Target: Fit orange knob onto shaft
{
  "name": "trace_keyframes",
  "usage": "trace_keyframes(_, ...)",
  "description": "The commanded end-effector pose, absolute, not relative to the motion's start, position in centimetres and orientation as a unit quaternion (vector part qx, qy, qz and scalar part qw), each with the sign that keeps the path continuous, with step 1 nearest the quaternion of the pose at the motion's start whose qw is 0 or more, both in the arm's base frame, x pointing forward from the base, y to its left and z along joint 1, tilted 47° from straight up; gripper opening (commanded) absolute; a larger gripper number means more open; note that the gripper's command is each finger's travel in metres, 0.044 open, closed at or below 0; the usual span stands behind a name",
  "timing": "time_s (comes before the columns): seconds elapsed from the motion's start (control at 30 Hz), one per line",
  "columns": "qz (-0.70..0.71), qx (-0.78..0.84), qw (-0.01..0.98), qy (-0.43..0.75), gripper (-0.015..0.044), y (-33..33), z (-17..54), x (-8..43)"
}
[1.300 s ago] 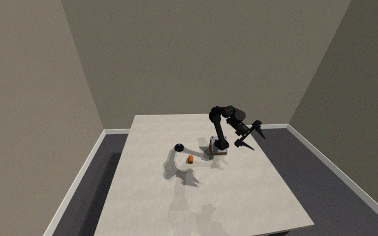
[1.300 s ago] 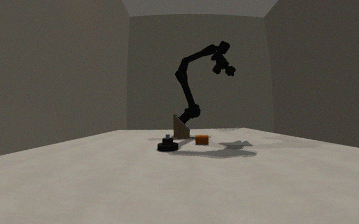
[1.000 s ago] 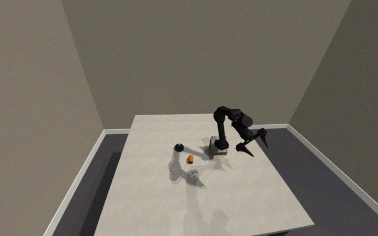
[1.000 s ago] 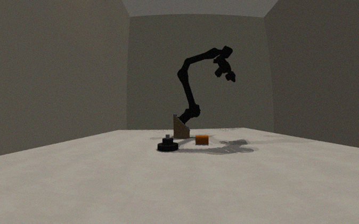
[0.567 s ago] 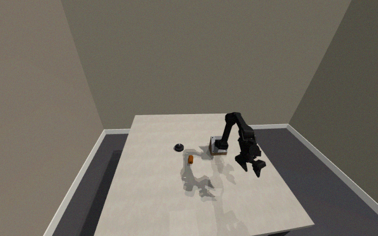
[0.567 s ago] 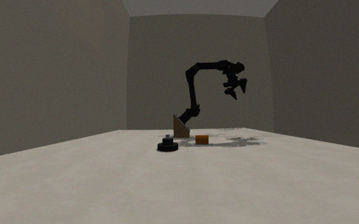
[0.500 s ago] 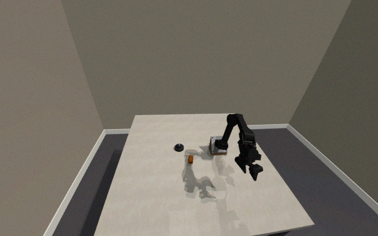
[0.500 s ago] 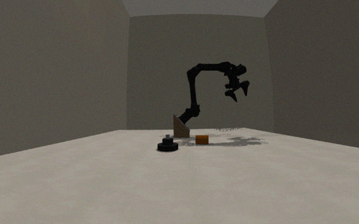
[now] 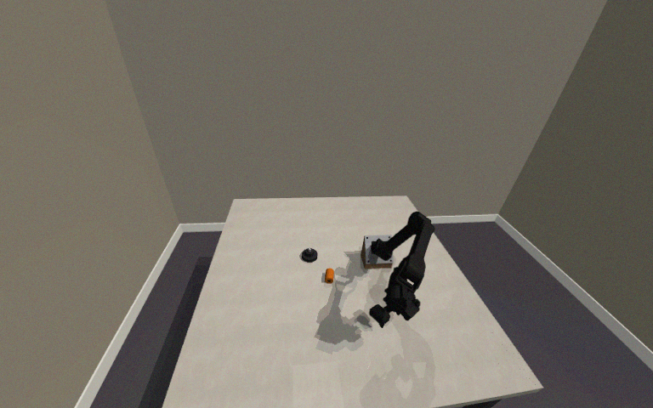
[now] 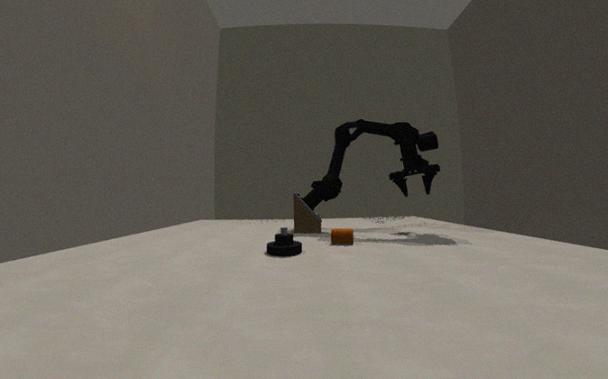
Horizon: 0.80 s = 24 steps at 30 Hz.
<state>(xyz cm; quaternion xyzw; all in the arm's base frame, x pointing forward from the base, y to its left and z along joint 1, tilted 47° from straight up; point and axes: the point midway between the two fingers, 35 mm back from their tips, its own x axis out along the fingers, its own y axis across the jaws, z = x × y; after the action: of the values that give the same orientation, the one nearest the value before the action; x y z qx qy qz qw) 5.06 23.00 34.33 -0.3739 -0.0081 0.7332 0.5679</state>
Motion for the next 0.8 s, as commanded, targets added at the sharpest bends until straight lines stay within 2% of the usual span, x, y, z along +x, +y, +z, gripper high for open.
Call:
trace_keyframes(0.0, 0.676, -0.255, 0.653, 0.23, 0.044, 23.5, 29.6, 10.7)
trace_keyframes(0.2, 0.554, -0.085, 0.701, 0.441, 0.044, 22.4, 25.1, 15.9)
trace_keyframes(0.4, 0.398, 0.092, 0.696, 0.59, 0.044, 20.2, 21.1, 19.7)
trace_keyframes(0.6, 0.217, 0.262, 0.645, 0.684, 0.044, 17.1, 17.2, 22.8)
trace_keyframes(0.77, 0.037, 0.418, 0.549, 0.723, 0.044, 13.9, 13.9, 24.4)
